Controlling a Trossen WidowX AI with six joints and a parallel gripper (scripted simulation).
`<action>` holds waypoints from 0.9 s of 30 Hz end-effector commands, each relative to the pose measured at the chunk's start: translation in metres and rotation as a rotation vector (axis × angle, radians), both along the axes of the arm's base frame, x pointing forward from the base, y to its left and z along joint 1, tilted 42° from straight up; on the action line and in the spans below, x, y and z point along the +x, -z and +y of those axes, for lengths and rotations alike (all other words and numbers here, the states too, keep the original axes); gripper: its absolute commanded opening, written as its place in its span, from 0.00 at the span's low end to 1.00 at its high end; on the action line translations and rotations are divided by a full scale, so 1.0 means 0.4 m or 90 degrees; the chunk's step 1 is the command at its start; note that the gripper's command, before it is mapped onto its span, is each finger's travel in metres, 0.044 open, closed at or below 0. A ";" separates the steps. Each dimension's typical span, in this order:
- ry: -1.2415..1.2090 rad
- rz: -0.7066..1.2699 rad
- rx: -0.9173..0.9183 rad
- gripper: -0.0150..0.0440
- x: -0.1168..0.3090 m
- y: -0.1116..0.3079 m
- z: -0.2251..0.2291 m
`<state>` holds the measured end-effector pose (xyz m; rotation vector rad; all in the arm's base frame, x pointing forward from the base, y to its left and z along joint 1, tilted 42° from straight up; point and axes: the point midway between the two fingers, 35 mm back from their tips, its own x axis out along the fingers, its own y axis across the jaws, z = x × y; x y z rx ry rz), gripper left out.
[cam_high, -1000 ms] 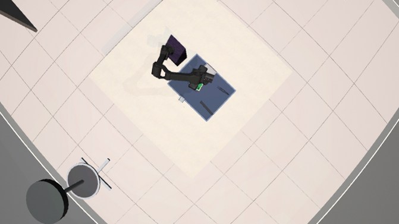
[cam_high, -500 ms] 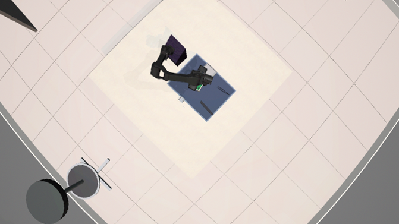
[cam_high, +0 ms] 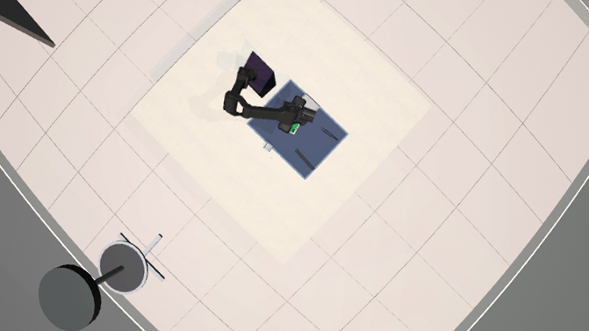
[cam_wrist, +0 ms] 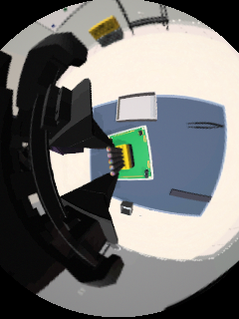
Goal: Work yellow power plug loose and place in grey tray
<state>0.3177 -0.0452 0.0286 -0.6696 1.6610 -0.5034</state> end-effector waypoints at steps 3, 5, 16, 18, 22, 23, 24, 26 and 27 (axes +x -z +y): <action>0.003 -0.008 0.094 0.25 0.012 -0.044 0.003; 0.004 -0.007 0.098 0.25 0.012 -0.047 0.003; -0.025 -0.015 -0.054 0.25 0.005 -0.016 0.046; -0.028 -0.015 -0.071 0.25 0.004 -0.013 0.051; -0.025 -0.015 -0.059 0.25 0.005 -0.017 0.049; -0.023 -0.014 -0.047 0.25 0.005 -0.020 0.046; -0.021 -0.014 -0.032 0.25 0.006 -0.024 0.043; -0.012 -0.011 0.013 0.25 0.009 -0.034 0.031; -0.012 -0.011 0.013 0.25 0.009 -0.036 0.034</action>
